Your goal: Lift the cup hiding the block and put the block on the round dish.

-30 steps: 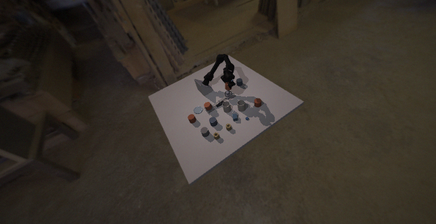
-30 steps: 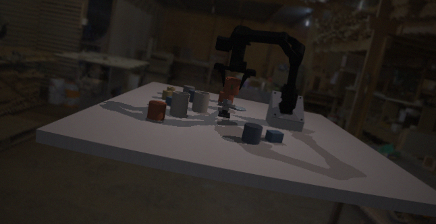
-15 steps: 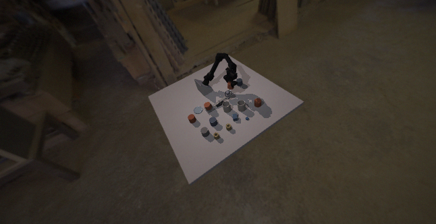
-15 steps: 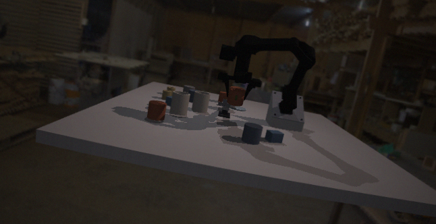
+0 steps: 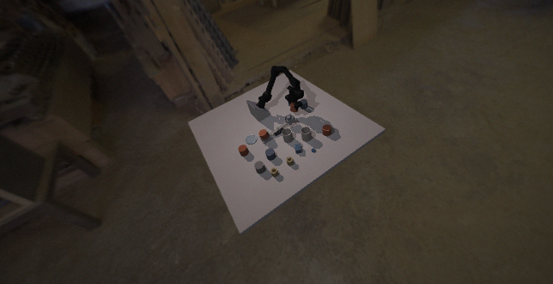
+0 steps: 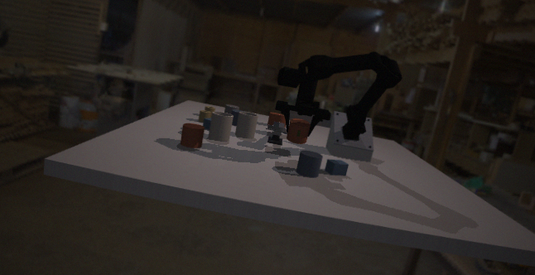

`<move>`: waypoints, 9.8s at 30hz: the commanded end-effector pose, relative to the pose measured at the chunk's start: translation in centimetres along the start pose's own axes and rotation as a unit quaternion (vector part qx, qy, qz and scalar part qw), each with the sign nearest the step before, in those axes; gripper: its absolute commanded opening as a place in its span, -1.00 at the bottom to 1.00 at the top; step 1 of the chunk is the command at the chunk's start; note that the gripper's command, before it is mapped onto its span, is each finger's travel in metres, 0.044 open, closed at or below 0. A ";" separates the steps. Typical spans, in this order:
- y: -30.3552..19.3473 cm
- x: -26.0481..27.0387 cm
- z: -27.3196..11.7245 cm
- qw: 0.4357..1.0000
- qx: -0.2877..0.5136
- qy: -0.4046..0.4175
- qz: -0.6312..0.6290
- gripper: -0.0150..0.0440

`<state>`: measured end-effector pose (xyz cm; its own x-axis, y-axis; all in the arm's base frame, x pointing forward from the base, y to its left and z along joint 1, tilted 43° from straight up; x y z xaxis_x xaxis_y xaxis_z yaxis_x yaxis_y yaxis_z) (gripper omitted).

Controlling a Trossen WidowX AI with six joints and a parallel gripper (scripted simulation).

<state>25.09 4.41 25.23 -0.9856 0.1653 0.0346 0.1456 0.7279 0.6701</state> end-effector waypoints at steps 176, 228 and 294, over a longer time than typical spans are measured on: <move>-10.9 -7.1 -8.0 0.924 -0.006 0.002 0.384 -0.49; -38.2 -5.5 -2.4 0.915 0.021 -0.008 0.403 -0.49; -47.0 -0.5 7.7 0.925 0.004 -0.002 0.379 0.67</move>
<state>19.36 -24.69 -12.03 -0.5996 0.6319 0.4912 0.7959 0.4063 0.4489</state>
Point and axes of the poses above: the point midway between the two fingers, 35 mm back from their tips, its own z axis out along the fingers, its own x axis across the jaws, y = z × x, the point moved 10 cm from there along -z, back along the fingers, and after that the axes turned 2 degrees about z, right-handed, at the moved point
